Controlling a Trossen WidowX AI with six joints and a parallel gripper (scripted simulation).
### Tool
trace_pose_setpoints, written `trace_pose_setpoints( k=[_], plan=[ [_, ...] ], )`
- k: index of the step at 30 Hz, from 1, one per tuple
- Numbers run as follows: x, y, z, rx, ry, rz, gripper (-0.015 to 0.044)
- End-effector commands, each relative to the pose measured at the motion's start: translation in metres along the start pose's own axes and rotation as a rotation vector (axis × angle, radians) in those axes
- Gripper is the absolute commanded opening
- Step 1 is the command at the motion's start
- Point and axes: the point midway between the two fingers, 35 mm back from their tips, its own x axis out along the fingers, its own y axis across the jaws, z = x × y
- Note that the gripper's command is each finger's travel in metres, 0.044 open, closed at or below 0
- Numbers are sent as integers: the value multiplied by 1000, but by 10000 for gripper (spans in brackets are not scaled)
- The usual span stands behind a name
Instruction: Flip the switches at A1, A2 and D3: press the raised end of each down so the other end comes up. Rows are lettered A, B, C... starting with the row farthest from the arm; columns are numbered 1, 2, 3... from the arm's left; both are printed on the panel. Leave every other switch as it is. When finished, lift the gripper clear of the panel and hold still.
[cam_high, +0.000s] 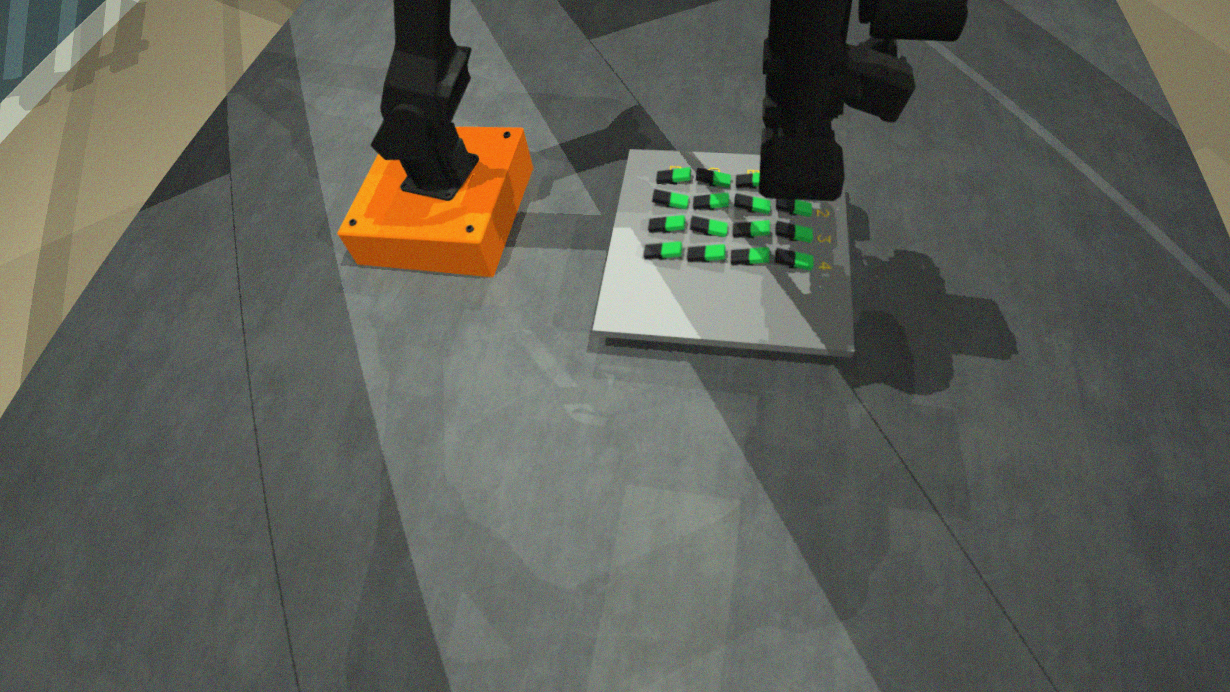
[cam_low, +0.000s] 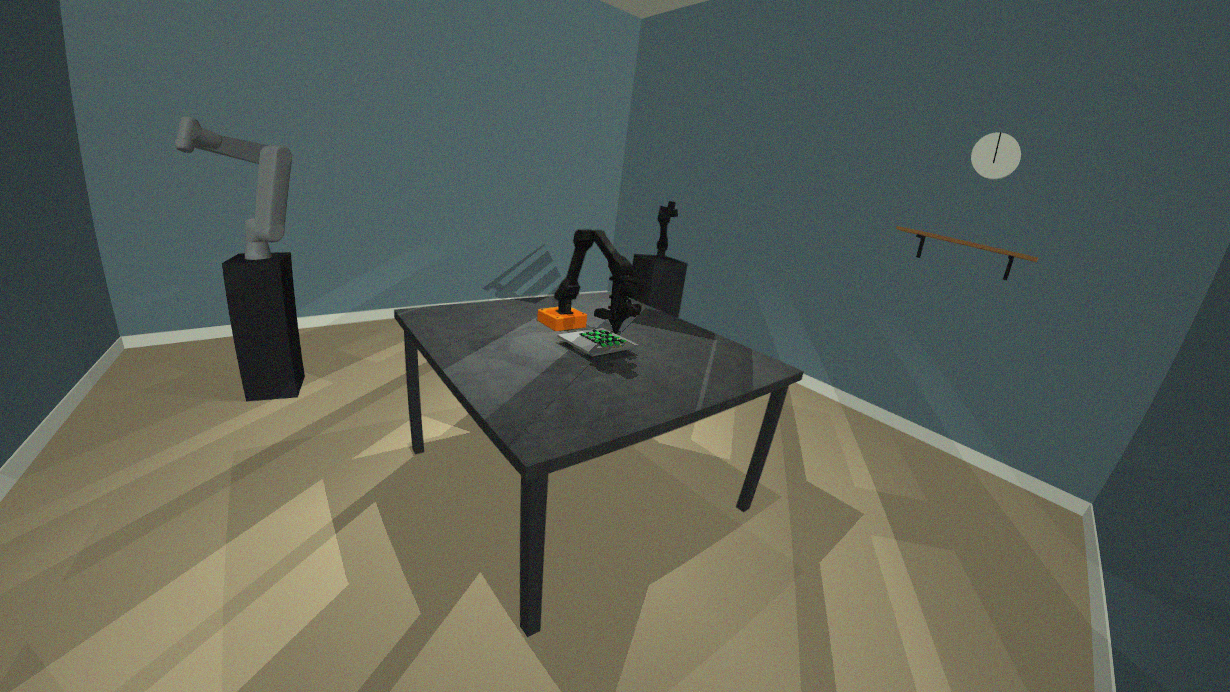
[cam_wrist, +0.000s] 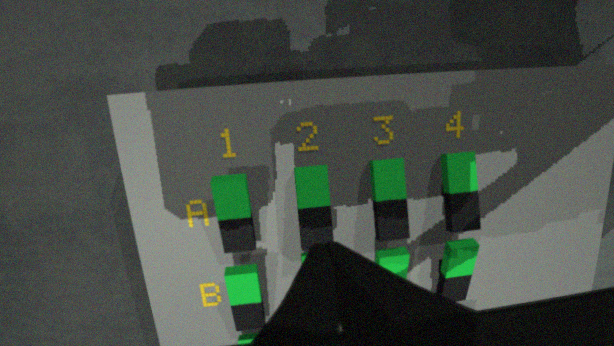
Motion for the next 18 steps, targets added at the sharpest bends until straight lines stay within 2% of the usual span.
trace_pose_setpoints(
  k=[1, 18],
  plan=[
    [8, -1, -2, -4, 10, -3, 0],
    [22, -1, -3, -4, 10, -3, 0]
  ],
)
